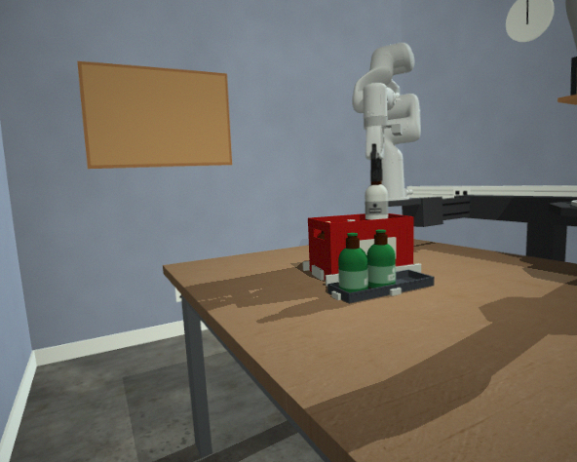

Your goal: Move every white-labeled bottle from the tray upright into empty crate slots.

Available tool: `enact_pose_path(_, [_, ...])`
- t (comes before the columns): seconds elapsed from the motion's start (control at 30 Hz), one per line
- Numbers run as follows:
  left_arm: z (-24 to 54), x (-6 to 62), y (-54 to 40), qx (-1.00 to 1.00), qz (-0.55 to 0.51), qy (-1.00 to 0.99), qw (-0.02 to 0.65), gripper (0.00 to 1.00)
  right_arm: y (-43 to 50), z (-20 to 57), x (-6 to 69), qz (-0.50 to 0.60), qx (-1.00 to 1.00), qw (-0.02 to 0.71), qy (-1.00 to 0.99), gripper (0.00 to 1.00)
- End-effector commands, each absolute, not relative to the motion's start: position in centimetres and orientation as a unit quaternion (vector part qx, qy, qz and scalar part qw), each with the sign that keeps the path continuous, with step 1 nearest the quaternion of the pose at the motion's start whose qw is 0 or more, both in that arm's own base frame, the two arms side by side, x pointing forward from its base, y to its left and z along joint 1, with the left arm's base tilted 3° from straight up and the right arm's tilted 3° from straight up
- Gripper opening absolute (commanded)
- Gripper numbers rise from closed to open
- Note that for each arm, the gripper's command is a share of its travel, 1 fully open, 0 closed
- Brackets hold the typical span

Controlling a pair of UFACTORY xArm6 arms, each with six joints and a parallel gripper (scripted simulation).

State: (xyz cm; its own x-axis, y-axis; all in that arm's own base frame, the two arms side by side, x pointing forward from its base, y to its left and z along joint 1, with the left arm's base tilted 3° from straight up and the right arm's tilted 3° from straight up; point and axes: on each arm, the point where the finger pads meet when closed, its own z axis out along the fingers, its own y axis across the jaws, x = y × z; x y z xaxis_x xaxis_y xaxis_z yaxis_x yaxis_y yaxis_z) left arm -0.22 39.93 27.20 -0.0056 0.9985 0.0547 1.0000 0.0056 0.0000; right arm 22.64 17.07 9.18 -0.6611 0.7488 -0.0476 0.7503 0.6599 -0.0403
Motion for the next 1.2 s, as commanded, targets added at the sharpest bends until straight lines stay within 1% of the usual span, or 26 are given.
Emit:
enact_pose_path(0.0, [27.39,-0.22,40.03,-0.705,-0.021,-0.709,0.021,1.0,17.16,9.04,22.77,-0.026,0.411,0.014,0.911,0.0])
enact_pose_path(1.17, [27.39,-0.22,40.03,-0.705,-0.021,-0.709,0.021,1.0,17.13,8.67,22.77,-0.026,0.411,0.014,0.911,0.0])
